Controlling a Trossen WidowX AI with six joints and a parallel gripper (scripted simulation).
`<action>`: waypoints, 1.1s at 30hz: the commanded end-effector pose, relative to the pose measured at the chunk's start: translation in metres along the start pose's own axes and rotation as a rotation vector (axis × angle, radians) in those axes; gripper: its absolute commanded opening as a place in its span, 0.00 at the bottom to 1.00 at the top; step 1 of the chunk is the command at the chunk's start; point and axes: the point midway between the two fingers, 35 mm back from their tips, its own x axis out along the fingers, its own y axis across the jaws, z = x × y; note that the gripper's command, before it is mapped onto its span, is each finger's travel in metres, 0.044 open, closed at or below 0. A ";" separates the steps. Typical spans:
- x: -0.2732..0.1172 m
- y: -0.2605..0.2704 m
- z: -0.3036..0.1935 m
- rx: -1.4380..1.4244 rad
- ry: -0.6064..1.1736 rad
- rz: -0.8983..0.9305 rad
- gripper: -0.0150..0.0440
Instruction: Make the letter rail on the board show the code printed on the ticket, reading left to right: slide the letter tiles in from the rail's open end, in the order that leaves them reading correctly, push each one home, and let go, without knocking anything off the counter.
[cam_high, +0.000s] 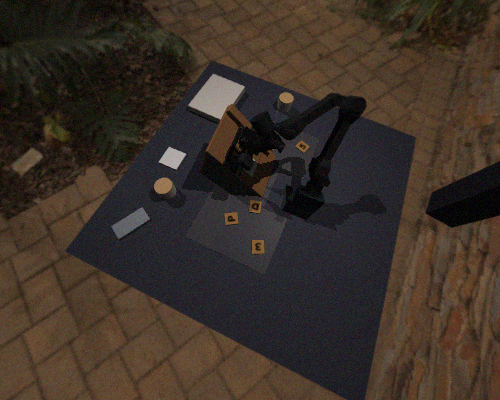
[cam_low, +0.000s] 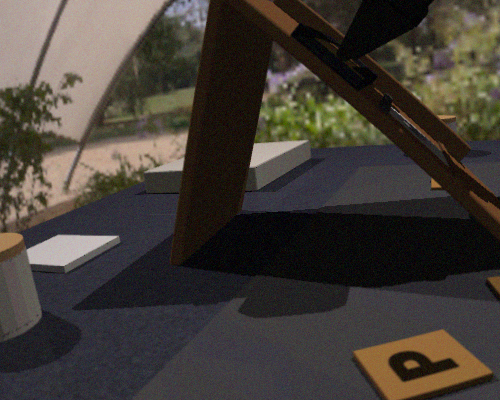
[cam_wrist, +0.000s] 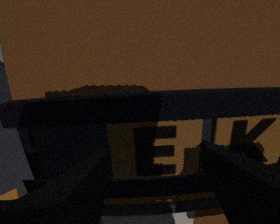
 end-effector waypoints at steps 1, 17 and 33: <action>-0.006 0.000 0.001 -0.002 -0.003 0.001 0.75; -0.018 0.001 0.000 -0.002 -0.002 0.002 0.75; -0.027 0.001 0.000 -0.002 -0.001 0.002 0.75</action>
